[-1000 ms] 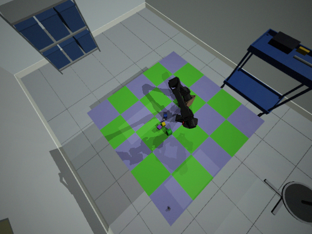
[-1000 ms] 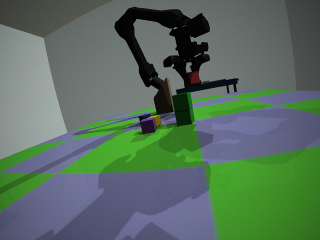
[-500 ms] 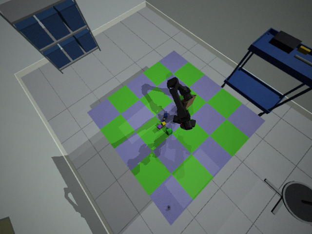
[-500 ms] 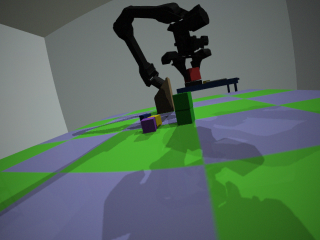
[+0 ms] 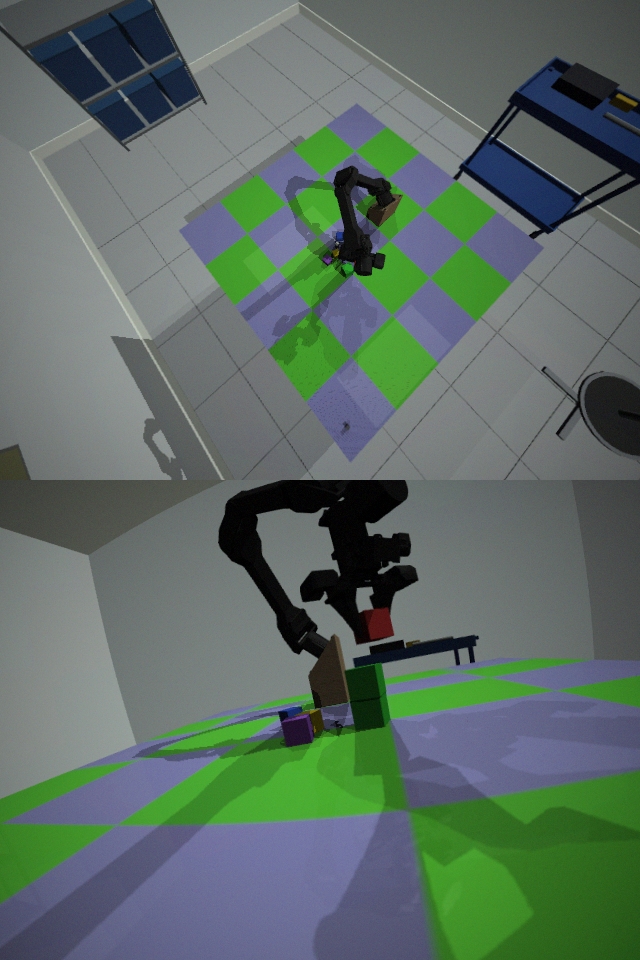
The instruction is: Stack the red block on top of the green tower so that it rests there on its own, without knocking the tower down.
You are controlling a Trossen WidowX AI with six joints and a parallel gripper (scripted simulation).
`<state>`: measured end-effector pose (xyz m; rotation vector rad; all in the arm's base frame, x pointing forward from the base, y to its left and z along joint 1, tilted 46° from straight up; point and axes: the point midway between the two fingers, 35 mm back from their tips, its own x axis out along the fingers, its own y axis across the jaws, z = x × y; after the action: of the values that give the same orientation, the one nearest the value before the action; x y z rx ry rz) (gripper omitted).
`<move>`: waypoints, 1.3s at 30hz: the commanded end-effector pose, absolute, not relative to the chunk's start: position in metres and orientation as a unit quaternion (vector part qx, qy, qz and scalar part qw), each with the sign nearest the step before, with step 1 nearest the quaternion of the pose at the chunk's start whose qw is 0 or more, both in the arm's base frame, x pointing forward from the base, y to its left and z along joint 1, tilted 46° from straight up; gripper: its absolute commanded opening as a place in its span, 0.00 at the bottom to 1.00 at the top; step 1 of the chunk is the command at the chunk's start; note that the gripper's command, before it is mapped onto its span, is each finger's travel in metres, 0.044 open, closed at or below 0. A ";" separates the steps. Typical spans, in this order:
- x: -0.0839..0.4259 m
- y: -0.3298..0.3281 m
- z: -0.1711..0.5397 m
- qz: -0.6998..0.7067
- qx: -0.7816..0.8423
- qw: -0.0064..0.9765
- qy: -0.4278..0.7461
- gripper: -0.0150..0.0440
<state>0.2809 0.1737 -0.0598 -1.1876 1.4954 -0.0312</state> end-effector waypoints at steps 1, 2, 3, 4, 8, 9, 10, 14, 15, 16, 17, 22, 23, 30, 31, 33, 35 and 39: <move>0.304 0.169 -0.053 -0.014 -0.516 0.570 0.639 0.25; 0.309 0.168 -0.051 -0.014 -0.517 0.569 0.639 0.25; 0.315 0.166 -0.049 -0.015 -0.519 0.568 0.639 0.25; 0.320 0.165 -0.047 -0.015 -0.520 0.567 0.639 0.25; 0.328 0.163 -0.044 -0.016 -0.521 0.565 0.639 0.25; 0.328 0.163 -0.044 -0.016 -0.521 0.565 0.639 0.25; 0.328 0.162 -0.045 -0.016 -0.521 0.565 0.639 0.25; 0.328 0.160 -0.047 -0.016 -0.521 0.565 0.639 0.25; 0.328 0.158 -0.049 -0.016 -0.521 0.565 0.639 0.25; 0.329 0.155 -0.051 -0.016 -0.521 0.565 0.639 0.25; 0.330 0.153 -0.054 -0.016 -0.521 0.565 0.639 0.25; 0.333 0.141 -0.066 -0.016 -0.522 0.565 0.639 0.25; 0.333 0.141 -0.066 -0.016 -0.522 0.565 0.639 0.25; 0.333 0.141 -0.066 -0.016 -0.522 0.565 0.639 0.25; 0.333 0.141 -0.066 -0.016 -0.522 0.565 0.639 0.25; 0.333 0.141 -0.066 -0.016 -0.522 0.565 0.639 0.25; 0.333 0.141 -0.066 -0.016 -0.522 0.565 0.639 0.25; 0.333 0.141 -0.066 -0.016 -0.522 0.565 0.639 0.25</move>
<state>0.3322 0.1411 -0.0656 -1.2192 1.5064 -0.0397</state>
